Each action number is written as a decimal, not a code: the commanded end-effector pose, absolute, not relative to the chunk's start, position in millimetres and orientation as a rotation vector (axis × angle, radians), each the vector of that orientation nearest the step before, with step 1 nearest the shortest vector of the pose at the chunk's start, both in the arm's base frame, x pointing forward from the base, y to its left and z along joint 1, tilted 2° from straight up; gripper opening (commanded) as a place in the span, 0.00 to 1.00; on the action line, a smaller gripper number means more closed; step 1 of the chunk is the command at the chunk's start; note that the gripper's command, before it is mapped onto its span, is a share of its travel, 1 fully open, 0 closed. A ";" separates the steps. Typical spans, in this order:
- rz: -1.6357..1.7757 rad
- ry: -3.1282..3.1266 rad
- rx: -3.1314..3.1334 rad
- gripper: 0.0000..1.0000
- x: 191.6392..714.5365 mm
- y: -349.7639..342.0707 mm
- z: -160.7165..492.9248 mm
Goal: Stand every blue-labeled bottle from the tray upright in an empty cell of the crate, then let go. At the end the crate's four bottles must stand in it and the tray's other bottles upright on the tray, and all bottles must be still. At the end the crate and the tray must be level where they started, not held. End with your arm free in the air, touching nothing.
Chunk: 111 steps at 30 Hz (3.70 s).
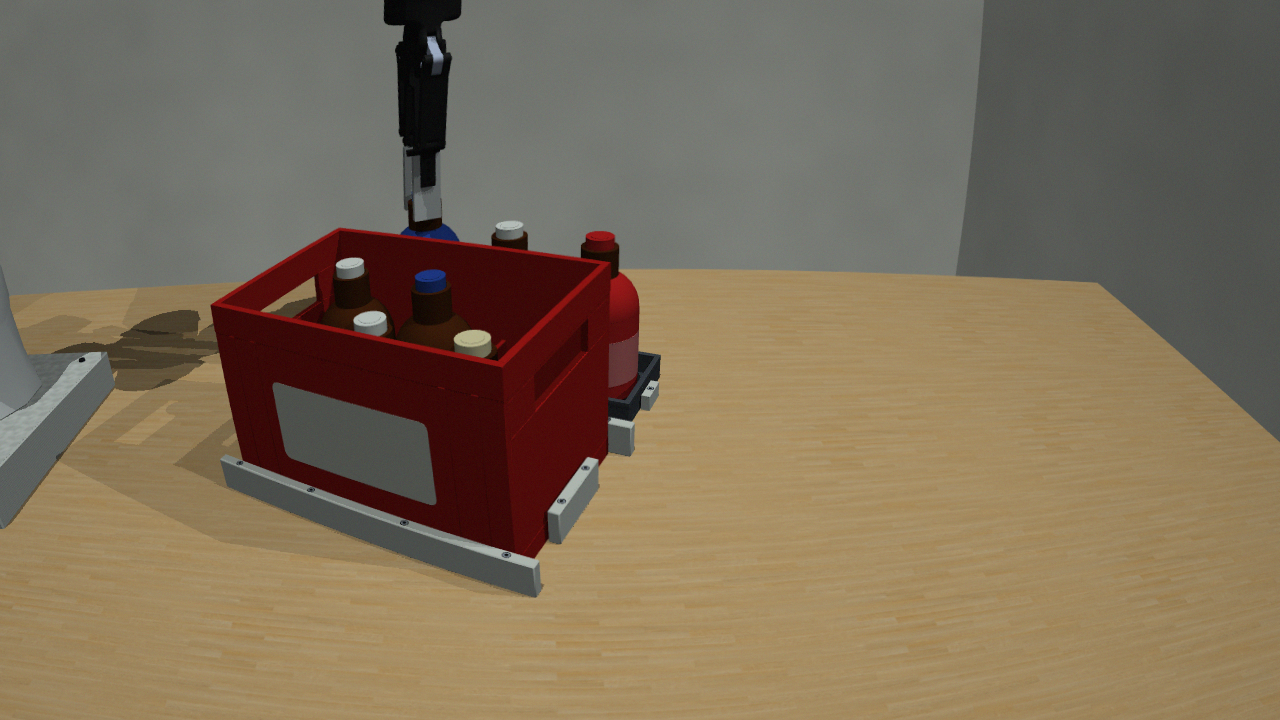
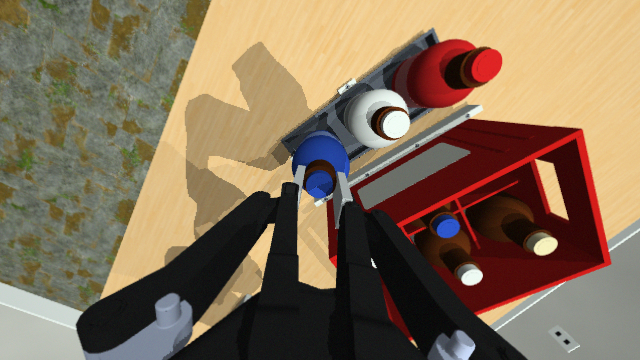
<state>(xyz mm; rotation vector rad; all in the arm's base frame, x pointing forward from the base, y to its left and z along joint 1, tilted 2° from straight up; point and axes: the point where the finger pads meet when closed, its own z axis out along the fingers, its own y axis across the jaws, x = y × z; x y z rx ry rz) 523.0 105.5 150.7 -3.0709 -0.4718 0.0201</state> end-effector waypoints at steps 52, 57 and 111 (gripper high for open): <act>0.006 -0.471 -3.069 0.00 525.5 107.0 161.5; 0.006 -0.471 -3.069 0.00 525.5 107.0 161.7; 0.006 -0.471 -3.069 0.00 531.8 106.6 204.2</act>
